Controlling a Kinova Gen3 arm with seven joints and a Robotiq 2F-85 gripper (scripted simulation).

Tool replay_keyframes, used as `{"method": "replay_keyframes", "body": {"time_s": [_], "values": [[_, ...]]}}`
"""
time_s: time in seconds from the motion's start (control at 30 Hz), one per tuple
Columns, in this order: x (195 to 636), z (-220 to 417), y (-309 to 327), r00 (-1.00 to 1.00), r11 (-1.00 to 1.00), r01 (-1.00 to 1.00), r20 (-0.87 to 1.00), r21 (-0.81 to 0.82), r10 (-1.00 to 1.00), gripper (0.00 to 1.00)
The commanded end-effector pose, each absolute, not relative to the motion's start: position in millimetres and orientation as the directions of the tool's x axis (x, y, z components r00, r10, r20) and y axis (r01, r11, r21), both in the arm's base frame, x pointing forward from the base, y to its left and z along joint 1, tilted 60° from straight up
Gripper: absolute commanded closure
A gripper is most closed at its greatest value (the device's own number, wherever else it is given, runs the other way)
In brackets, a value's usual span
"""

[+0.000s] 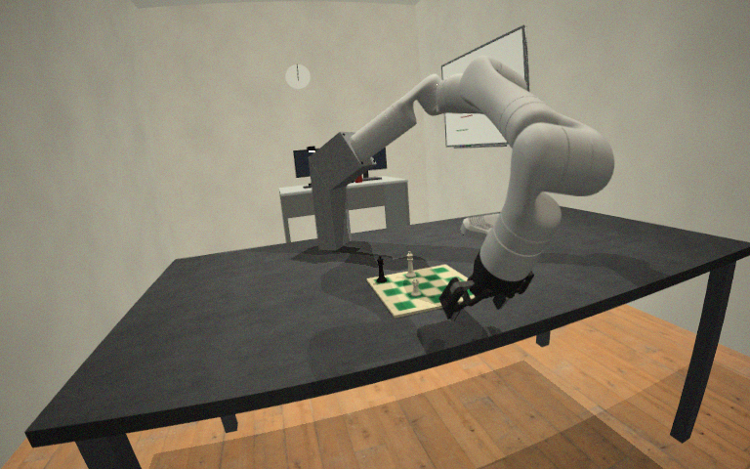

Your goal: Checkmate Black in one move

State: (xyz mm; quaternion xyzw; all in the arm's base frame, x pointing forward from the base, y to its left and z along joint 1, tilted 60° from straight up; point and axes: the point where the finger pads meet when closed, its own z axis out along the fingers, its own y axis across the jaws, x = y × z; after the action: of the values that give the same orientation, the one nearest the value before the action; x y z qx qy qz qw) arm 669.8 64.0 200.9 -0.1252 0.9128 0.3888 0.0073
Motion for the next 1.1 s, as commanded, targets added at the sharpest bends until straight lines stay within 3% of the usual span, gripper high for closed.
{"method": "replay_keyframes", "body": {"time_s": [0.0,1.07], "values": [[670.1,201.7,62.7,-0.969,0.667,-0.234,-0.112,0.707,-0.221,0.00],[665.6,206.4,56.2,-0.969,0.667,-0.234,-0.111,0.707,-0.222,0.00]]}}
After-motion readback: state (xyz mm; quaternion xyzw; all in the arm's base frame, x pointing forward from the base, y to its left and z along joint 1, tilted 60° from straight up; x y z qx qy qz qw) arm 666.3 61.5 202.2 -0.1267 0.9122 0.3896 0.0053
